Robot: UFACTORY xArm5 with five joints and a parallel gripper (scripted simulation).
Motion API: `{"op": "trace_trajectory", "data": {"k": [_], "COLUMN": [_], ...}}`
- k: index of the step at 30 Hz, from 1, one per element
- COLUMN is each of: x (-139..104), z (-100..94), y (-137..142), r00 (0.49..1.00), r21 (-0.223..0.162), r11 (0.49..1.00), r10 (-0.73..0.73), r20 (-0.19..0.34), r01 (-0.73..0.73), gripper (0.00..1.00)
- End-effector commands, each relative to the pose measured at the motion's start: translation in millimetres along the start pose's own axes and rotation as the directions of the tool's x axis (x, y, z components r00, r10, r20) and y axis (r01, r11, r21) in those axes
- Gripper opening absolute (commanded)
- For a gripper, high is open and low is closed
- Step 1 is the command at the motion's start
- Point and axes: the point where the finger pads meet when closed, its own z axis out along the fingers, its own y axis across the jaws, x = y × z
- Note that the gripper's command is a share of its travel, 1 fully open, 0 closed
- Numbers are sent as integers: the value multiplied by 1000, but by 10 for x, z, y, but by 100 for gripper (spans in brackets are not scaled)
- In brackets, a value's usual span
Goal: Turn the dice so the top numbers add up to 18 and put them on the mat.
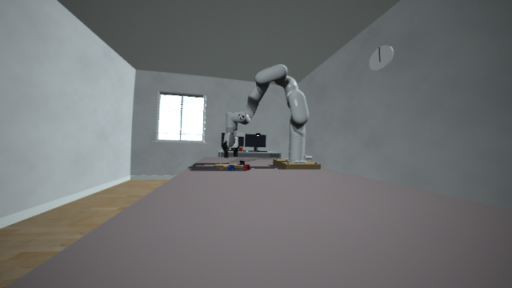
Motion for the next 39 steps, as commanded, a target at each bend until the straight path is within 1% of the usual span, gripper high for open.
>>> {"op": "trace_trajectory", "data": {"k": [1, 30, 34, 39], "x": [-11, -6, 42, 161], "z": [-9, -9, -11, -17], "y": [5, 10, 60, 184], "r00": [1000, 1000, 1000, 1000], "r21": [-1, -1, -1, -1], "r11": [1000, 1000, 1000, 1000], "r10": [0, 0, 0, 0], "r20": [3, 3, 3, 3], "r01": [0, 0, 0, 0], "gripper": [100, 100, 100, 100]}}
